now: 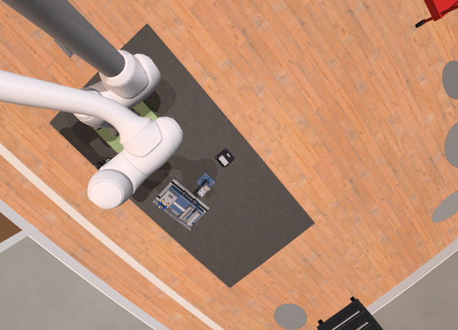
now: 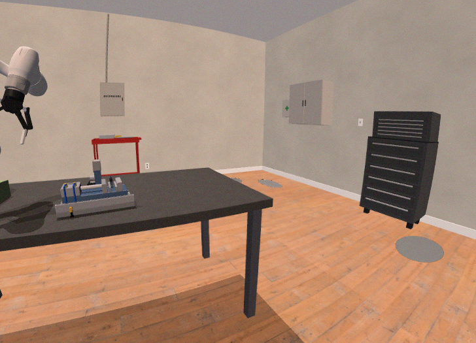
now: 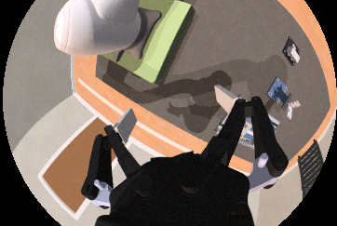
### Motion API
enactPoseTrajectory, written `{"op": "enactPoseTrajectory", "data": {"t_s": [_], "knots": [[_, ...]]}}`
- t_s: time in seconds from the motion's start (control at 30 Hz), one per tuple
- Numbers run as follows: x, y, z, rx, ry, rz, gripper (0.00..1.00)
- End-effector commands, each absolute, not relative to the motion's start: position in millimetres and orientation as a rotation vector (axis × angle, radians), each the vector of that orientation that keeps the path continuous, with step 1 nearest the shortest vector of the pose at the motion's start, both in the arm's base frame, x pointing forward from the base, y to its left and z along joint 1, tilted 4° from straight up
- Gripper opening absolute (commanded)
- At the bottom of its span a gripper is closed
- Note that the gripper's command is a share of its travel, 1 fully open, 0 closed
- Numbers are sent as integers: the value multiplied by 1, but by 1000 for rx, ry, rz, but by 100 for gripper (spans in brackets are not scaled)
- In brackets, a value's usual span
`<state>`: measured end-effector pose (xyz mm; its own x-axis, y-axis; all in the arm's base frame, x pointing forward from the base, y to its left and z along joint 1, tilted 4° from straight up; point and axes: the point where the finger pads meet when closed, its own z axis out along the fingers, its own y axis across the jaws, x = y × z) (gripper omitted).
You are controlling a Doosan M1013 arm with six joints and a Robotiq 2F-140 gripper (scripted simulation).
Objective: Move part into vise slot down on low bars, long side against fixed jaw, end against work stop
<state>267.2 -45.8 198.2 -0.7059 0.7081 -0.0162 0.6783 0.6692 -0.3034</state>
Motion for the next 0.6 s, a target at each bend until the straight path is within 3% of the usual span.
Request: {"op": "enactPoseTrajectory", "data": {"t_s": [0.0,0.2,0.3,0.57], "knots": [[328,-11,202,-1333,-2751,372,100],[401,50,202,-1651,-2628,221,100],[413,59,201,-1651,-2628,221,100],[506,170,190,-2008,-2358,32,100]]}}
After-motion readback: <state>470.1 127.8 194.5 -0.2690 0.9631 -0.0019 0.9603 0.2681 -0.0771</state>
